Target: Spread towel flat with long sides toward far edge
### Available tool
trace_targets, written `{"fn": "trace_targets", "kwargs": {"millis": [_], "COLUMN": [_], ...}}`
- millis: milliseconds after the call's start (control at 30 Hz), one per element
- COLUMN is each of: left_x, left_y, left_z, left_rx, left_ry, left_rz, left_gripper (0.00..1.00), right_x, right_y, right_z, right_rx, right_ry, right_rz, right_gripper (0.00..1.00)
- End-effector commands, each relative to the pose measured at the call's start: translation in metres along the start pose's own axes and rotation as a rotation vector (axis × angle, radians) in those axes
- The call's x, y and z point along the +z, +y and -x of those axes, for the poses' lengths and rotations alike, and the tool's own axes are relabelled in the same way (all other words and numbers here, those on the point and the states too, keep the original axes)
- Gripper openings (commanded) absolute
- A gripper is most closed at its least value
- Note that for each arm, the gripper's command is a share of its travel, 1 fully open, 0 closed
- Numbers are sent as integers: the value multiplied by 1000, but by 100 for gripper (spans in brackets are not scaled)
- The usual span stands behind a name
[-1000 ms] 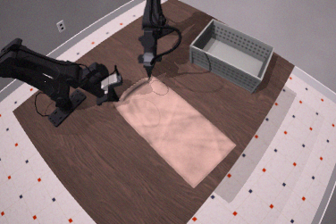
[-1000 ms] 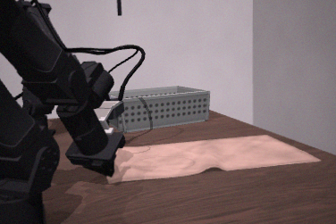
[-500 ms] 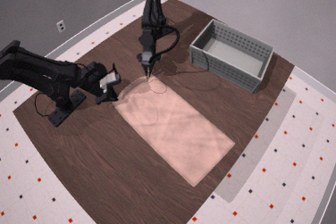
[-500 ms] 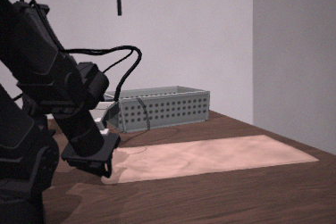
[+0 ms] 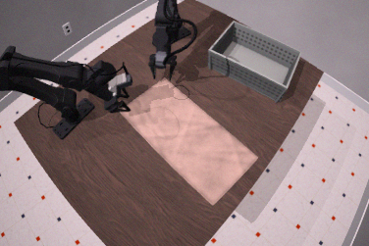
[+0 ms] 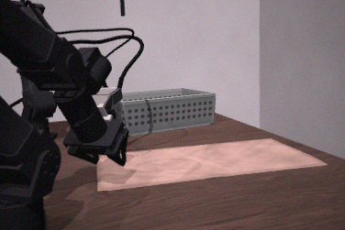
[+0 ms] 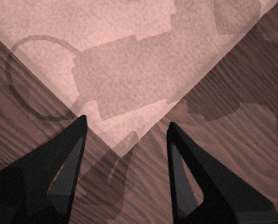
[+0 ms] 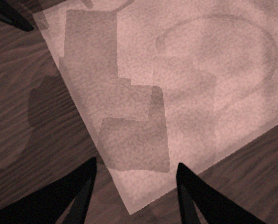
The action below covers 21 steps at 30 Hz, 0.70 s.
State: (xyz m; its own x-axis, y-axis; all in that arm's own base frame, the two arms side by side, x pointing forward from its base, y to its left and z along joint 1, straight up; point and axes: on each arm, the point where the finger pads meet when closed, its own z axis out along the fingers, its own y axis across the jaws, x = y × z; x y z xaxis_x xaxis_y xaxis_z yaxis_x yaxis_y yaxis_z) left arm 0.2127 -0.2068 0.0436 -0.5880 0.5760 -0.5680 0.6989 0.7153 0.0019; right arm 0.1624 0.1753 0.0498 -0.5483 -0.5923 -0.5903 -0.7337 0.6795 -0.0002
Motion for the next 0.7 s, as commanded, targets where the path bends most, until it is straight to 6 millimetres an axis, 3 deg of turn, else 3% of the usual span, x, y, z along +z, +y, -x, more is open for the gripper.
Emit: {"fn": "trace_targets", "kwargs": {"millis": [0,100,133,300,333,400,433,500,533,667], "left_x": [-33,-33,-44,-40,-37,-37,-38,-38,-39,-39], "left_y": [-2,-2,-2,7,18,19,34,34,50,47], "left_z": [30,30,37,39,47,46,62,62,79,80], "left_rx": [-5,-5,-5,-29,-57,-57,-92,-92,-128,-121], "left_ry": [-44,-44,-44,-28,-9,-8,-9,-9,-9,-9], "left_rz": [-5,-5,-5,13,33,39,59,63,83,76], "left_gripper": [64,64,64,64,64,64,64,64,64,64], "right_x": [-31,-31,-42,-39,-37,-37,-39,-39,-40,-40], "right_y": [1,1,1,-7,-19,-20,-36,-37,-54,-54], "right_z": [20,20,27,29,36,36,50,50,66,66], "right_rx": [-3,-3,-3,24,64,65,115,115,164,162], "right_ry": [-15,-15,-15,1,21,21,20,20,20,20], "right_rz": [2,2,2,-18,-46,-51,-84,-87,-117,-115], "right_gripper": [64,64,64,64,64,64,64,64,64,64]}}
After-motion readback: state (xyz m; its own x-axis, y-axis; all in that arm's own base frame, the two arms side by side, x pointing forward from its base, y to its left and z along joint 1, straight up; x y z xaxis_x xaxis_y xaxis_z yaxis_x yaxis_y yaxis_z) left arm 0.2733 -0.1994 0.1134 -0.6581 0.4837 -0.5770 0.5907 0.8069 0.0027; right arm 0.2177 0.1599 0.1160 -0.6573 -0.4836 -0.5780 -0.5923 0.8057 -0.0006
